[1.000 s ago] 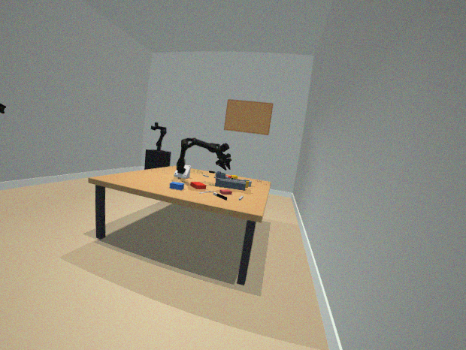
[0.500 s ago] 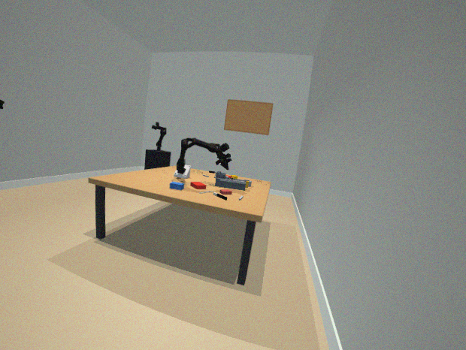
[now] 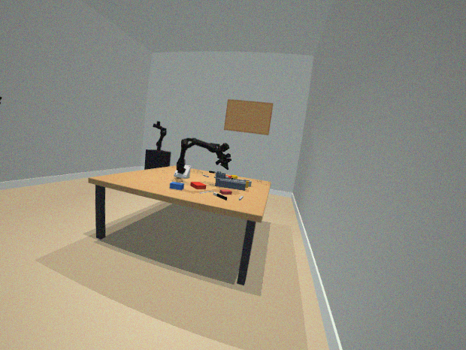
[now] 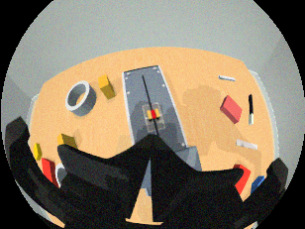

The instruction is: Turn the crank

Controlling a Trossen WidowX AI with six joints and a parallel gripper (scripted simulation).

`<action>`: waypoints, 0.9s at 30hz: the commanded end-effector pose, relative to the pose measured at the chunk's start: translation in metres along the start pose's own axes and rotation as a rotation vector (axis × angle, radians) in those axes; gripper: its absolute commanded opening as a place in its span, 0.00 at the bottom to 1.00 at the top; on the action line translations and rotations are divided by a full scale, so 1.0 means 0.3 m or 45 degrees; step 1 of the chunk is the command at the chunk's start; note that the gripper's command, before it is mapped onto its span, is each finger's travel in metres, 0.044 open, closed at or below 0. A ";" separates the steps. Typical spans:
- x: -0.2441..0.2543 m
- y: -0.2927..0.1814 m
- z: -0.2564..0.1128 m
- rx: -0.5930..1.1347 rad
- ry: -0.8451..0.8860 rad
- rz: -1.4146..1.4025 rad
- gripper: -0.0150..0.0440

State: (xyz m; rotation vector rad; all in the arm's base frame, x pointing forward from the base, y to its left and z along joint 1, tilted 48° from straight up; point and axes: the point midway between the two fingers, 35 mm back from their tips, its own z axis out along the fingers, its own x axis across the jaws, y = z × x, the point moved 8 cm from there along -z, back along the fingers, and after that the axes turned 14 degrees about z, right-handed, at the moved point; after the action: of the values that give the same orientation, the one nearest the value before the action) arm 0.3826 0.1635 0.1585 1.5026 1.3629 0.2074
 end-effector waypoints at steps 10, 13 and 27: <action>0.000 0.000 0.000 0.000 0.000 0.000 0.70; 0.000 0.000 0.000 0.000 0.000 0.000 0.83; 0.000 0.000 0.000 0.000 0.000 0.000 0.60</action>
State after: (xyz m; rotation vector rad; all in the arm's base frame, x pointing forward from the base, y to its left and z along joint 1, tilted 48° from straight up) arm 0.3825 0.1635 0.1586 1.5025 1.3627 0.2072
